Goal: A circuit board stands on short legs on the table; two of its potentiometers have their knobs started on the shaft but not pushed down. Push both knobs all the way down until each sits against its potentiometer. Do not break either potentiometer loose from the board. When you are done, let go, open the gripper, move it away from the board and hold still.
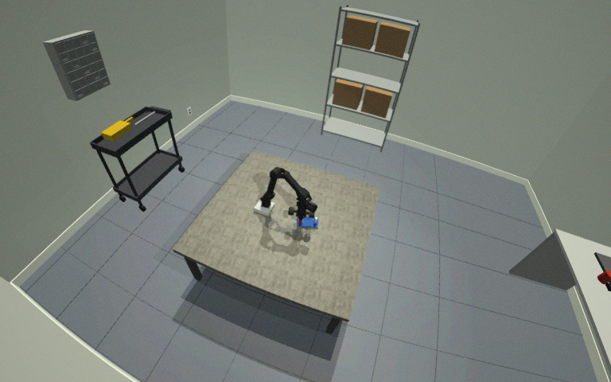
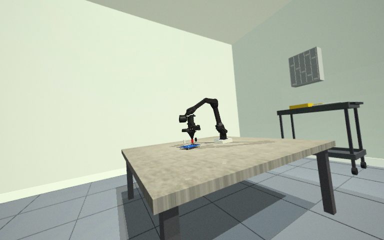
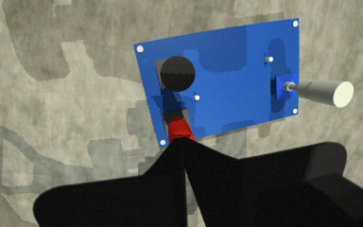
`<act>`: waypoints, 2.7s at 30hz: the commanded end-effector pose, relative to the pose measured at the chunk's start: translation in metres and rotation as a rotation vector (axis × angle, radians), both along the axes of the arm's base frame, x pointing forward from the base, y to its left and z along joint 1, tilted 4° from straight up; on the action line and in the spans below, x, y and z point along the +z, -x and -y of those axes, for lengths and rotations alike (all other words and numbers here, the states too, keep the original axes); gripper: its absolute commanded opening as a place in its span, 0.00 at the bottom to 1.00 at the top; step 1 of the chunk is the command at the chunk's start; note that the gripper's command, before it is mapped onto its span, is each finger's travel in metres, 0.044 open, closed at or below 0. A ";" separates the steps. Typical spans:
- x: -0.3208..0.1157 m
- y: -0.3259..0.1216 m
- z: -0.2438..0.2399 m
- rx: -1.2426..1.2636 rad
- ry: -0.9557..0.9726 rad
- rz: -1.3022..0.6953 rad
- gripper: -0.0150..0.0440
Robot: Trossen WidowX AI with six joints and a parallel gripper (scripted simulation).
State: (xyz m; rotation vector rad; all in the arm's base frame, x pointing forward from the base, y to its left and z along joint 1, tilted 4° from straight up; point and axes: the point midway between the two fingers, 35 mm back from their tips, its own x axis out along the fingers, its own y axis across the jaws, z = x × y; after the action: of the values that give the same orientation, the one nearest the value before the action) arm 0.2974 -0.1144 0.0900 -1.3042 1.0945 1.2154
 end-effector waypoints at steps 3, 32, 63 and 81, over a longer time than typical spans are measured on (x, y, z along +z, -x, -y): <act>0.011 -0.001 0.000 -0.002 -0.003 0.007 0.25; 0.032 -0.029 -0.019 -0.238 0.008 0.022 0.25; 0.062 -0.086 -0.027 -1.299 -0.119 0.001 0.25; 0.071 -0.106 -0.033 -1.763 -0.170 -0.020 0.25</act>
State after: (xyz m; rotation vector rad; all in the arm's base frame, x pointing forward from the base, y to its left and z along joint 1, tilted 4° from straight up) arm 0.4008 -0.0826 0.1585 0.0775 1.4746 -0.0453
